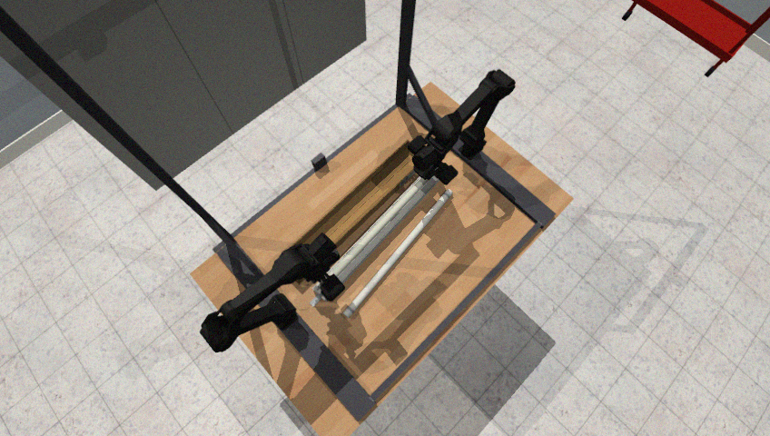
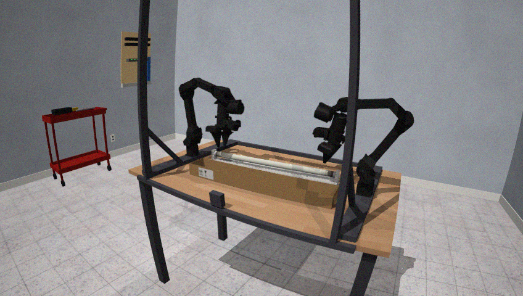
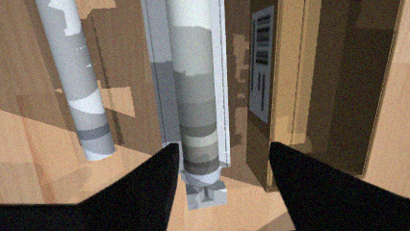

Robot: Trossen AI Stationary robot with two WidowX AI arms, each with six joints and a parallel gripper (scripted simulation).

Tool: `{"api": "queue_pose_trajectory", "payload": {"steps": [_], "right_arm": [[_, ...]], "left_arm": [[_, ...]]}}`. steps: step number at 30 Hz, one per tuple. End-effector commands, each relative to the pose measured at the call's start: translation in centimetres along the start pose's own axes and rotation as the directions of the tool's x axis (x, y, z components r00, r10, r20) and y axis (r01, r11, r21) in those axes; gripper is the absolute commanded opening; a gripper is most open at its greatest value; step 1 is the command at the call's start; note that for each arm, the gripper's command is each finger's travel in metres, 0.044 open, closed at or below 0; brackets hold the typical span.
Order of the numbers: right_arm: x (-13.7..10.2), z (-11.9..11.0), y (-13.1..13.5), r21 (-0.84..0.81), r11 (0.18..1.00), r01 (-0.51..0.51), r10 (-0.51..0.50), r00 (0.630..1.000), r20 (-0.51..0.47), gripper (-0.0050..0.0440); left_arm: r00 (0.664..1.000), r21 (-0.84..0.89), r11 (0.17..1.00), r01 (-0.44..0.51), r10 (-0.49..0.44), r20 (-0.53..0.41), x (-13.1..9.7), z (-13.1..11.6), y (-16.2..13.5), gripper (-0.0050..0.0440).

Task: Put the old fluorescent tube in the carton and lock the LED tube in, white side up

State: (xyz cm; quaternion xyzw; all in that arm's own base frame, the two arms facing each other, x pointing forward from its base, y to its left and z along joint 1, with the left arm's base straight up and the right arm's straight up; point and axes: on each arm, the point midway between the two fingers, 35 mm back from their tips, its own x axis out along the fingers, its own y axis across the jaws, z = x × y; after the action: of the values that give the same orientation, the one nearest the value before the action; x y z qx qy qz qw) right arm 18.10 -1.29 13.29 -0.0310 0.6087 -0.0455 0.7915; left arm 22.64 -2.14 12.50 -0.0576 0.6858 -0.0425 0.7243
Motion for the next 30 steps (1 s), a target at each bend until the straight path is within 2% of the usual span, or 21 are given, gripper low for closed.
{"api": "queue_pose_trajectory", "payload": {"steps": [1,4,6,9,12,19,21,23,25,30], "right_arm": [[0.3,0.9,0.9,-0.051,0.995,0.088,-0.09,0.995,-0.052,0.023],[1.1,1.0,1.7,-0.102,0.983,0.153,-0.164,0.981,-0.107,0.023],[1.1,1.0,1.7,-0.102,0.983,0.153,-0.164,0.981,-0.107,0.023],[1.8,1.2,2.4,-0.15,0.967,0.206,-0.228,0.962,-0.149,0.023],[2.4,1.2,2.8,-0.181,0.954,0.239,-0.27,0.947,-0.174,0.023],[5.1,0.2,1.9,-0.198,0.949,0.247,-0.285,0.938,-0.198,0.0216],[5.5,0.1,1.8,-0.198,0.949,0.247,-0.285,0.938,-0.198,0.0207],[5.5,0.1,1.8,-0.198,0.949,0.247,-0.285,0.938,-0.198,0.0207],[5.7,0.1,1.8,-0.197,0.949,0.245,-0.283,0.939,-0.197,0.0194],[6.1,0.2,1.7,-0.197,0.949,0.245,-0.283,0.938,-0.197,0.0147]], "left_arm": [[0.986,-0.04,0.986,-0.161,0.16,-0.035,-0.2,1.3,-1.1,0.023],[0.954,-0.053,0.953,-0.298,0.296,-0.043,0.3,1.9,-1.6,0.023],[0.954,-0.053,0.953,-0.298,0.296,-0.043,0.3,1.9,-1.6,0.023],[0.907,-0.051,0.906,-0.42,0.417,-0.057,1.2,1.9,-1.8,0.023],[0.869,-0.045,0.868,-0.495,0.493,-0.051,1.7,1.9,-1.9,0.023],[0.858,-0.038,0.858,-0.512,0.509,-0.06,2.3,1.8,-1.4,0.0226],[0.856,-0.034,0.856,-0.515,0.512,-0.069,3.2,1.5,-0.7,0.0224],[0.856,-0.034,0.856,-0.515,0.512,-0.069,3.2,1.5,-0.7,0.0224],[0.856,-0.034,0.856,-0.515,0.512,-0.069,4.2,1.5,-0.1,0.0214],[0.856,-0.034,0.857,-0.515,0.512,-0.068,4.9,1.4,0.3,0.0192]]}}
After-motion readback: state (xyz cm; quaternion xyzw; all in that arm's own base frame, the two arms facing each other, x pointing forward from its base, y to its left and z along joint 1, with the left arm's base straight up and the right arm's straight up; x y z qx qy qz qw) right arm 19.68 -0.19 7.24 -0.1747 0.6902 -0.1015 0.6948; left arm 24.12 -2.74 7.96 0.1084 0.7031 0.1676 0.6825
